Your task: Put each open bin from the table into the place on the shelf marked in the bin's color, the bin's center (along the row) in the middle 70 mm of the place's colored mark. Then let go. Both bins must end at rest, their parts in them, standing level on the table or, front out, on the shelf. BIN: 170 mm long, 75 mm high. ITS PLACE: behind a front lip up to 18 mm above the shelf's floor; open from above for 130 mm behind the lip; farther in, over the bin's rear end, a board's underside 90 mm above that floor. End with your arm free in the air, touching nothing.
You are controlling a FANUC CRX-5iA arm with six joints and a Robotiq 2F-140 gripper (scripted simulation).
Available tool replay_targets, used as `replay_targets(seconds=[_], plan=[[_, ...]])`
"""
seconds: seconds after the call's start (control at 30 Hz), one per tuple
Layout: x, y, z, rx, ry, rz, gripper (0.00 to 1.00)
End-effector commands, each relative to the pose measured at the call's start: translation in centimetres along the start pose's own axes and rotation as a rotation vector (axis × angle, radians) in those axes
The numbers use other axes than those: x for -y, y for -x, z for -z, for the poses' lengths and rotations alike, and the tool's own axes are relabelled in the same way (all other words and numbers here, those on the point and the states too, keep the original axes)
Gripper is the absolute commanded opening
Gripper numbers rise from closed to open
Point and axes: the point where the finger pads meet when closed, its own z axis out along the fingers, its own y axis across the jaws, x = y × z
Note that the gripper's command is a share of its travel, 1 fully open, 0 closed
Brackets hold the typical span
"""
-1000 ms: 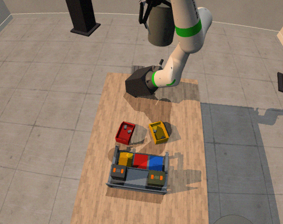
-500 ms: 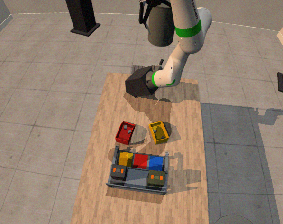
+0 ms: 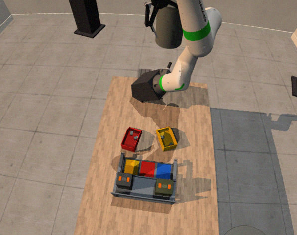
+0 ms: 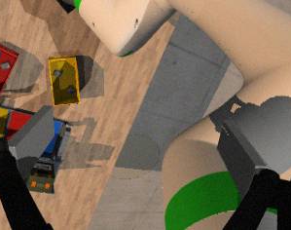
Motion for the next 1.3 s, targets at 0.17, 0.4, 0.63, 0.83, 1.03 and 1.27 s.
replay_targets(seconds=[0.17,0.4,0.63,0.83,1.03,1.27], plan=[[3.0,2.3,-1.1,-0.057,0.138,0.033,1.00],[3.0,2.3,-1.1,-0.057,0.138,0.033,1.00],[3.0,2.3,-1.1,-0.057,0.138,0.033,1.00],[3.0,2.3,-1.1,-0.057,0.138,0.033,1.00],[3.0,2.3,-1.1,-0.057,0.138,0.033,1.00],[3.0,2.3,-1.1,-0.057,0.138,0.033,1.00]])
